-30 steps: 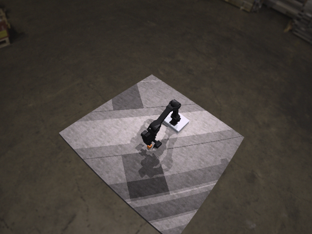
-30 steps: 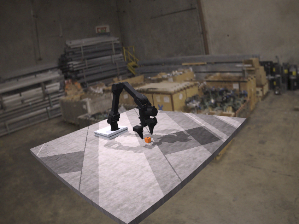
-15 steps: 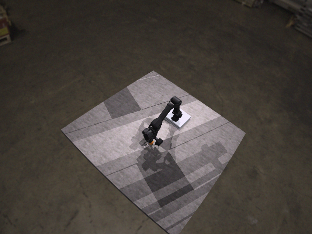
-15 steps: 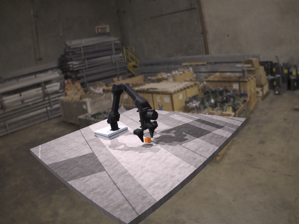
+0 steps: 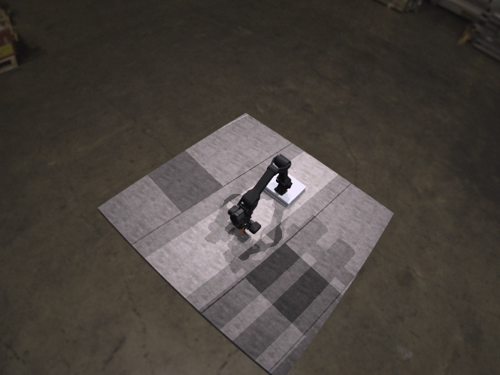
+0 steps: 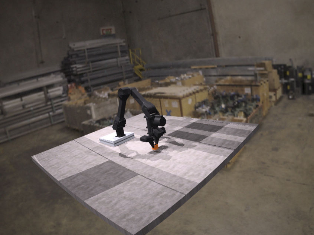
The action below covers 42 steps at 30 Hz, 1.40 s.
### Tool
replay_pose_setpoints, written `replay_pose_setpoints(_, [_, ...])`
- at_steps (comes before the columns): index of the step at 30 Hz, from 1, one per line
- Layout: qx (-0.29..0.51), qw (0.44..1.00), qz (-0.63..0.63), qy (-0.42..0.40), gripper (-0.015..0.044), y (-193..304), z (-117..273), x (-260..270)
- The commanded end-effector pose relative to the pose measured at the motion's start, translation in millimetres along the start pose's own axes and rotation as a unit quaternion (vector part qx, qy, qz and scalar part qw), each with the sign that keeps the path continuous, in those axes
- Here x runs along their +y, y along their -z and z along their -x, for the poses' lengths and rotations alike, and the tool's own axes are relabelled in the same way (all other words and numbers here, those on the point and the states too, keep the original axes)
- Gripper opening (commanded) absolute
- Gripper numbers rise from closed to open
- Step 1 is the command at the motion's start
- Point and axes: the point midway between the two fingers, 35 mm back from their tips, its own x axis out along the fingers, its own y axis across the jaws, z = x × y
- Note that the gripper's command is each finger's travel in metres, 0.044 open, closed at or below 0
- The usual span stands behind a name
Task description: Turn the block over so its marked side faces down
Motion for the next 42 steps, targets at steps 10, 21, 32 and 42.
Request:
replay_pose_setpoints(10, [-0.001, 1.0, -0.002, -0.003, 0.0032, -0.5, -0.2, 0.8])
replay_pose_setpoints(21, [-0.001, 1.0, -0.002, -0.003, 0.0, -0.6, 29.9, 0.7])
replay_pose_setpoints(32, [-0.074, 0.997, -0.002, -0.002, 0.0, -2.9, 23.2, 0.4])
replay_pose_setpoints(42, [-0.15, 0.989, -0.002, -0.002, 0.0, -2.6, 19.5, 0.5])
